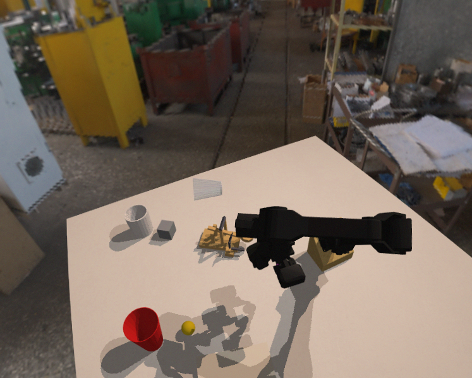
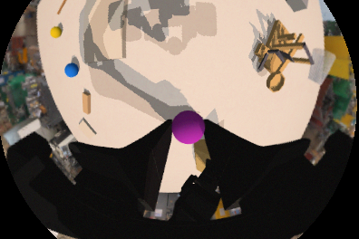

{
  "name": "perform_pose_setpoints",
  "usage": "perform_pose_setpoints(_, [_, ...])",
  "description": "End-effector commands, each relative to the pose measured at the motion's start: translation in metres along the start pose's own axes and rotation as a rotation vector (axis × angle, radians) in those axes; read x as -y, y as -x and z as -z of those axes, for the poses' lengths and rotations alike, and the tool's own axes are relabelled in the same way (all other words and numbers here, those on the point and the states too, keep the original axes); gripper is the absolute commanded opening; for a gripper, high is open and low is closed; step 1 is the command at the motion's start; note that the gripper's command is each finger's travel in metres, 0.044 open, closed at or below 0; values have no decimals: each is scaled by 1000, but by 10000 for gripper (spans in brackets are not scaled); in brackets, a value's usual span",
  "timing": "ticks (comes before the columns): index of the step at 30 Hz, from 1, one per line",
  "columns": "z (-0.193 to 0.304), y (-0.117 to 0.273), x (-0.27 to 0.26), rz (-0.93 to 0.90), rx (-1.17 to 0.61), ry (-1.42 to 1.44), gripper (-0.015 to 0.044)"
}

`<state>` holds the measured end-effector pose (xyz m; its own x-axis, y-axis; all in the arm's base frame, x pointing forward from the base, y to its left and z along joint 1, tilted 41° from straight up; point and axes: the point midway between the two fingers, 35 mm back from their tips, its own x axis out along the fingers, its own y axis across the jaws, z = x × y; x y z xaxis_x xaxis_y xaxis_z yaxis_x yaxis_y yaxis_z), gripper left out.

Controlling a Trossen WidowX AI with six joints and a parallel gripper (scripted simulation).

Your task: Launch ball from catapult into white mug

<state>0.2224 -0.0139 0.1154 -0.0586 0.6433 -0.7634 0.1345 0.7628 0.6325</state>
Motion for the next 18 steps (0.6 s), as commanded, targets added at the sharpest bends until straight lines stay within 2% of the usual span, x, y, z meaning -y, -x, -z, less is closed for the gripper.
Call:
perform_pose_setpoints(1, [-11, 3, 15, 5, -17, -36, 0])
perform_pose_setpoints(18, [-40, 2, 75, -12, -93, -177, 0])
